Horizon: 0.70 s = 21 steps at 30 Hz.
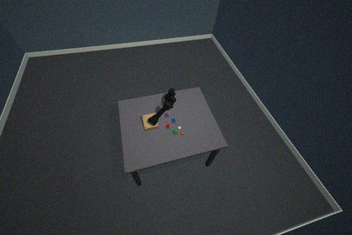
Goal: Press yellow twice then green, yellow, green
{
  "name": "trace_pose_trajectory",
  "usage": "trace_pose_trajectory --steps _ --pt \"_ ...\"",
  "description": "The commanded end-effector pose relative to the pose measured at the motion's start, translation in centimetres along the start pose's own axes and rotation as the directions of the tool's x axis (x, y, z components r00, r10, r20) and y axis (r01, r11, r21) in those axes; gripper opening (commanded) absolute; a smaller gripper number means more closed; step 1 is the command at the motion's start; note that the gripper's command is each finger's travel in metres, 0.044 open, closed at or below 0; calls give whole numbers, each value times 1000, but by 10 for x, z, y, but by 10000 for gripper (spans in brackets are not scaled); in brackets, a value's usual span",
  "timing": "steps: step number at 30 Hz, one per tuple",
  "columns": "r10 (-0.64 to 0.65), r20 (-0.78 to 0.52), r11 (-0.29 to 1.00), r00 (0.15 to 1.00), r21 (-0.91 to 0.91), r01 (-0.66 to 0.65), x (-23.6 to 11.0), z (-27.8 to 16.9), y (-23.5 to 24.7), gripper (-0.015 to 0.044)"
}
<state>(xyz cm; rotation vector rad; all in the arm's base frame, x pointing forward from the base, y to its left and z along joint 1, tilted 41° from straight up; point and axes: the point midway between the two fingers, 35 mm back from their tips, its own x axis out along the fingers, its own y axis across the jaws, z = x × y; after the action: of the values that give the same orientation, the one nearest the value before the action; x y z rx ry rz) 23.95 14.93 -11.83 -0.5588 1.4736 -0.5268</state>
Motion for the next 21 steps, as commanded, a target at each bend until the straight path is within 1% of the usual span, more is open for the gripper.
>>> trace_pose_trajectory --steps 1,2,12,21 --pt "-1 10 1000 1000 -6 1 2 1 1 32" --pt "-1 10 1000 1000 -6 1 2 1 1 20" --pt "-1 10 1000 1000 -6 1 3 1 1 20" --pt "-1 10 1000 1000 -6 1 16 1 1 20"
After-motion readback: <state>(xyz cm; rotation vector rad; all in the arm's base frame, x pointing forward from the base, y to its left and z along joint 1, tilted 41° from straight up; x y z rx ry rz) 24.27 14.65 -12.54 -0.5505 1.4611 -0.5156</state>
